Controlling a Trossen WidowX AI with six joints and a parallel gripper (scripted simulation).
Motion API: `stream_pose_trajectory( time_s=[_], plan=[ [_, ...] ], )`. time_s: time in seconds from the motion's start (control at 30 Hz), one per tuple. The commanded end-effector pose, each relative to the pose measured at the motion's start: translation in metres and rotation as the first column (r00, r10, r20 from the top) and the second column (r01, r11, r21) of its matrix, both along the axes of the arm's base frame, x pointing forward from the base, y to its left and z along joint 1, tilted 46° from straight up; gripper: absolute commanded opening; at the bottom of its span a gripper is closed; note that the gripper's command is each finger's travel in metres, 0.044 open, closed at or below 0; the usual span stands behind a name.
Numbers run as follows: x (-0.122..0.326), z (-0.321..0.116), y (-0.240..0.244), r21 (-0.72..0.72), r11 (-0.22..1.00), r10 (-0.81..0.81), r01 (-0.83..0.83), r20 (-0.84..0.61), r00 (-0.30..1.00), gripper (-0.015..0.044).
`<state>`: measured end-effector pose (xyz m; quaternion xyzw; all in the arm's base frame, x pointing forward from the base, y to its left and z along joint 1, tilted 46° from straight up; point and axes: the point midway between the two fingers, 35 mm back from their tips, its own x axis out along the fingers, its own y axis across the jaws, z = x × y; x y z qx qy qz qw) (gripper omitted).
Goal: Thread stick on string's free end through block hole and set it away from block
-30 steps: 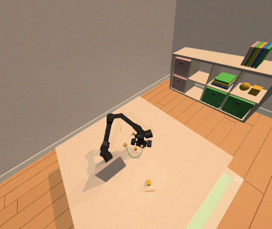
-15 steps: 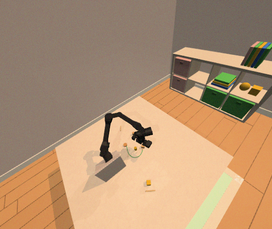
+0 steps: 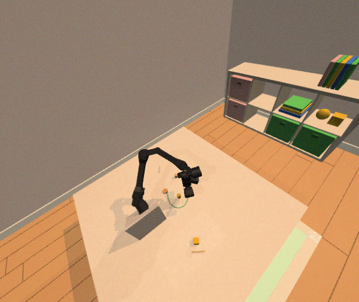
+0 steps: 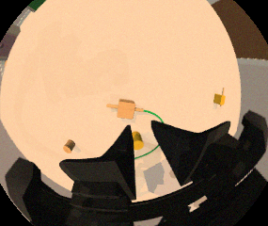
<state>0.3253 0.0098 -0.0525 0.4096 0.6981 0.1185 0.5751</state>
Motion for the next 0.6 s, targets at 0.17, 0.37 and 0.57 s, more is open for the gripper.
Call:
stream_pose_trajectory(
  time_s=[0.17, 0.37, 0.57],
  plan=[
    [0.0194, 0.0141, 0.0157, -0.246, 0.749, -0.608, 0.615, -0.623, 0.492, 0.012],
    [0.0226, 0.0167, 0.0187, -0.4, 0.601, -0.685, 0.692, -0.703, 0.189, 0.012],
    [0.0259, 0.0195, 0.022, -0.563, 0.444, -0.691, 0.697, -0.71, -0.134, 0.012]
  ],
)
